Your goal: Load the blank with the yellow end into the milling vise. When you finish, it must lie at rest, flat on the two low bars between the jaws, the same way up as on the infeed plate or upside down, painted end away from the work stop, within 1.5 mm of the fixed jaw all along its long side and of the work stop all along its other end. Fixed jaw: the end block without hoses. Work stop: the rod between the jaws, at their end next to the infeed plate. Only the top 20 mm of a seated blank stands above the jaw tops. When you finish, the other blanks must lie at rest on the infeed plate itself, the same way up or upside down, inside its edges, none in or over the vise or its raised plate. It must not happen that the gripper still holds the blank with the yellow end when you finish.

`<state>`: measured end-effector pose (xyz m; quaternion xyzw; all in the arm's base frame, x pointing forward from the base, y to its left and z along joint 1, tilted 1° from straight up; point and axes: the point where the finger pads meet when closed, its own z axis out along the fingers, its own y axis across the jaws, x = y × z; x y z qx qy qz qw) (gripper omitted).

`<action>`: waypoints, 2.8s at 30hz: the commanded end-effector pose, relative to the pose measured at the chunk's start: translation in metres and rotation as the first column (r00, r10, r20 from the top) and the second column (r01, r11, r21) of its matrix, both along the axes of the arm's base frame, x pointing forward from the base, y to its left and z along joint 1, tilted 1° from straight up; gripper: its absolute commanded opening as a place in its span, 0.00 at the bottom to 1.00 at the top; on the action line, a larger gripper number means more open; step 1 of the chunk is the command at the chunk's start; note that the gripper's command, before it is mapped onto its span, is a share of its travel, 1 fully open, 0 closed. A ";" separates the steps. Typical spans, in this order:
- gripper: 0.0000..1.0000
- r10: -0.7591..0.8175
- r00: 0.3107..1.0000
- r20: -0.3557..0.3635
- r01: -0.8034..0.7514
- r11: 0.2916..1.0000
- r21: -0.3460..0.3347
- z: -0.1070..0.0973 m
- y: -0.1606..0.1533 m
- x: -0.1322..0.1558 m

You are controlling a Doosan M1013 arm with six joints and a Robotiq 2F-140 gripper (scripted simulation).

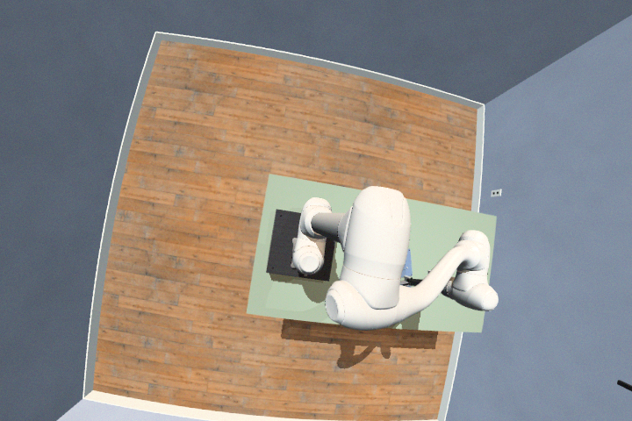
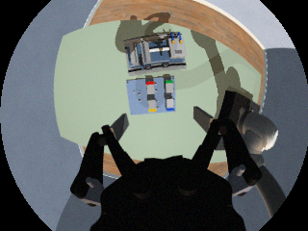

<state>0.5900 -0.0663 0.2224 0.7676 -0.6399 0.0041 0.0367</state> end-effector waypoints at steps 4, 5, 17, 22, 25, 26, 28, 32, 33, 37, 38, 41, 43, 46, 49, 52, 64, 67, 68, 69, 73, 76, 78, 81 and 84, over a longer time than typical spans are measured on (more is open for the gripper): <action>1.00 -0.010 1.000 0.010 0.009 1.000 0.012 0.001 -0.007 -0.008; 1.00 -0.012 1.000 0.012 0.012 1.000 0.015 0.001 -0.009 -0.010; 1.00 -0.037 0.999 0.036 0.035 0.998 0.045 0.003 -0.027 -0.030; 1.00 -0.036 0.999 0.036 0.034 0.998 0.044 0.003 -0.025 -0.027; 1.00 -0.036 0.999 0.036 0.034 0.998 0.044 0.002 -0.024 -0.026; 1.00 -0.036 0.999 0.036 0.034 0.998 0.044 0.002 -0.023 -0.026; 1.00 -0.036 0.999 0.036 0.035 0.998 0.045 0.002 -0.023 -0.025; 1.00 -0.037 0.999 0.036 0.035 0.998 0.045 0.002 -0.021 -0.023; 1.00 -0.037 0.999 0.036 0.035 0.998 0.045 0.002 -0.021 -0.023; 1.00 -0.037 0.999 0.036 0.035 0.998 0.045 0.002 -0.021 -0.022; 1.00 -0.037 0.999 0.036 0.035 0.998 0.045 0.002 -0.020 -0.022; 1.00 -0.037 0.999 0.036 0.035 0.998 0.045 0.002 -0.020 -0.021; 1.00 -0.037 0.999 0.036 0.035 0.998 0.045 0.002 -0.019 -0.021; 1.00 -0.037 0.999 0.036 0.035 0.998 0.045 0.002 -0.018 -0.020; 1.00 -0.037 0.999 0.036 0.035 0.998 0.045 0.002 -0.018 -0.019; 1.00 -0.037 0.999 0.037 0.035 0.998 0.045 0.002 -0.018 -0.019; 1.00 -0.037 0.999 0.036 0.035 0.998 0.045 0.002 -0.016 -0.017; 1.00 -0.037 0.999 0.036 0.035 0.998 0.045 0.002 -0.016 -0.017; 1.00 -0.037 0.999 0.036 0.035 0.998 0.045 0.002 -0.016 -0.017; 1.00 -0.037 0.999 0.037 0.035 0.998 0.045 0.002 -0.016 -0.017; 1.00 -0.037 0.999 0.036 0.035 0.998 0.045 0.002 -0.016 -0.017; 1.00 -0.037 0.999 0.036 0.035 0.998 0.045 0.002 -0.015 -0.017; 1.00 -0.037 0.999 0.036 0.035 0.998 0.045 0.002 -0.015 -0.017; 1.00 -0.037 0.999 0.036 0.035 0.998 0.045 0.002 -0.015 -0.016; 1.00 -0.037 0.999 0.036 0.035 0.998 0.045 0.002 -0.015 -0.016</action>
